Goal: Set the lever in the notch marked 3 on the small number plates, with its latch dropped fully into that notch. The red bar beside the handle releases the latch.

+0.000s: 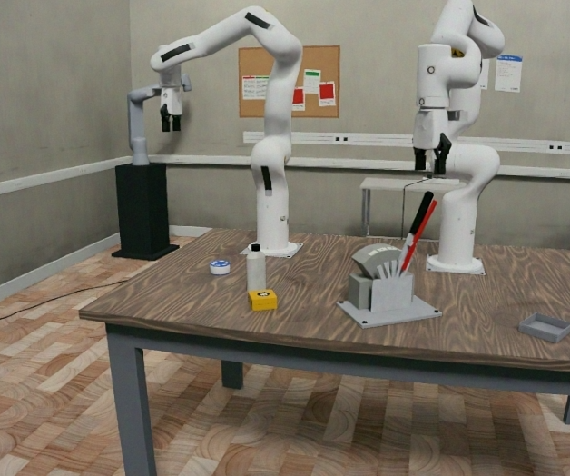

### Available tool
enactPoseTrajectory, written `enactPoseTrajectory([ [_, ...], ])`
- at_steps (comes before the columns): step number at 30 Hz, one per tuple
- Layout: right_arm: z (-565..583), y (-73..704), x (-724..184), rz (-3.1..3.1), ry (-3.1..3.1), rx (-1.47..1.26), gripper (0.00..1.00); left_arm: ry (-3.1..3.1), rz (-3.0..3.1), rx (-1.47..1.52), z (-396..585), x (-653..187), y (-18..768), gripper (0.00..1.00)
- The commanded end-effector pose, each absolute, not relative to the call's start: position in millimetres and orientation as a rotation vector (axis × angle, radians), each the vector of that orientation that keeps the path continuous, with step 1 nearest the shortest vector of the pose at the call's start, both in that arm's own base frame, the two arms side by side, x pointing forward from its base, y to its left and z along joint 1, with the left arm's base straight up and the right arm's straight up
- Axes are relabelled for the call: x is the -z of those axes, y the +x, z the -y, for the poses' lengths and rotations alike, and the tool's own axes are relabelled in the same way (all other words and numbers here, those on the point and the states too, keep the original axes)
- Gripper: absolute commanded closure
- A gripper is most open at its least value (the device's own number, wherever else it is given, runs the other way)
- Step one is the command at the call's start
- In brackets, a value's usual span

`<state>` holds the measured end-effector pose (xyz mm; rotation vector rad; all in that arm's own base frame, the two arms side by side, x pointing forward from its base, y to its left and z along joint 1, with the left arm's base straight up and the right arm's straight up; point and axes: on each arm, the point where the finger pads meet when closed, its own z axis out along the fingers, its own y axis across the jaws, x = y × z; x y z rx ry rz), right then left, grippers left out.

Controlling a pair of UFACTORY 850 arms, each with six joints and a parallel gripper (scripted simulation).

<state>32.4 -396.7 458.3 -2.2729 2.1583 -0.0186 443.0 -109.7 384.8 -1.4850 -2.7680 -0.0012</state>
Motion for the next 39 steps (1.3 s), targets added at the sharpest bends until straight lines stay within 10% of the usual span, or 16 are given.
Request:
enactPoseTrajectory([
  [1,391.7,9.8,-468.0,-2.194,-2.249,0.0,0.0,-1.486,2.77,0.002,109.8,-385.7,443.4,0.0],
  [5,391.7,9.7,-468.0,-2.194,-2.249,0.0,0.0,-1.486,2.77,0.002,109.8,-385.7,443.4,0.0],
  [6,391.7,9.7,-468.0,-2.194,-2.249,0.0,0.0,-1.486,2.77,0.002,109.8,-385.7,443.4,1.0],
  [39,391.7,9.7,-468.0,-2.194,-2.249,0.0,0.0,-1.486,2.77,0.002,109.8,-385.7,443.4,1.0],
])
